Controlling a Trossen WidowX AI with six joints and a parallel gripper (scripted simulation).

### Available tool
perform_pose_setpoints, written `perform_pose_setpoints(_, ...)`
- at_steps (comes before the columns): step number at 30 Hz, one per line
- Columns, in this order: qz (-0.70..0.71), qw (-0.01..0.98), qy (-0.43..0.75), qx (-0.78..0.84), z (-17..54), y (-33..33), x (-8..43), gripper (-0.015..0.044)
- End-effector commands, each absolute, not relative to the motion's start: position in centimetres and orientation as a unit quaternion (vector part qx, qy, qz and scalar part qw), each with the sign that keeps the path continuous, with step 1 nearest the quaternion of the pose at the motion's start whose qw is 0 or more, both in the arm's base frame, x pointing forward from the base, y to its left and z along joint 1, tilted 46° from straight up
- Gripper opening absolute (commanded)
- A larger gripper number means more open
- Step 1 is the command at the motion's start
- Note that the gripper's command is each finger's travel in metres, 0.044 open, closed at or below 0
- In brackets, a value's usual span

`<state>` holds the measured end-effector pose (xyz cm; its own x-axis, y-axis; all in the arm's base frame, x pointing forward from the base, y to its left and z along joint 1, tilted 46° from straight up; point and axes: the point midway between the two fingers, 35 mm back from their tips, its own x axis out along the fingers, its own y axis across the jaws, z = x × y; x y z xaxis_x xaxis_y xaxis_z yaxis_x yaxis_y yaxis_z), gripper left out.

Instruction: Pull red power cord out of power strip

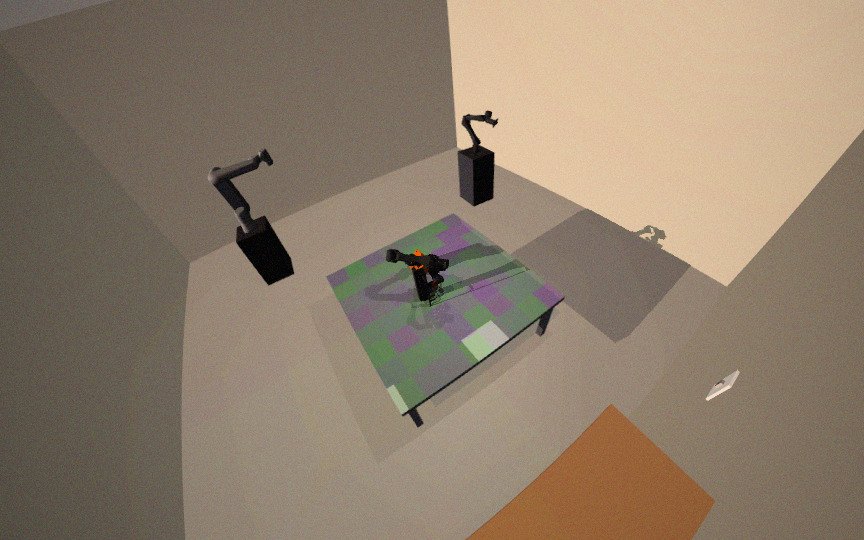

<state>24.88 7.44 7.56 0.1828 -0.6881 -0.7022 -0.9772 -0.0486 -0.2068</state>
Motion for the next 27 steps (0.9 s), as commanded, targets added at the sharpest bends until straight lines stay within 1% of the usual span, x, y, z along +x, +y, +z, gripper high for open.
perform_pose_setpoints(1, 0.214, 0.335, 0.601, -0.694, 7.55, 7.18, 24.91, 0.0160)
perform_pose_setpoints(9, 0.214, 0.335, 0.601, -0.694, 6.88, 6.50, 25.09, 0.0160)
perform_pose_setpoints(13, 0.215, 0.336, 0.603, -0.691, 7.04, 6.72, 25.02, 0.0055)
perform_pose_setpoints(21, 0.215, 0.336, 0.603, -0.691, 7.04, 6.72, 25.02, 0.0002)
perform_pose_setpoints(27, 0.215, 0.336, 0.602, -0.691, 6.71, 7.12, 25.14, 0.0000)
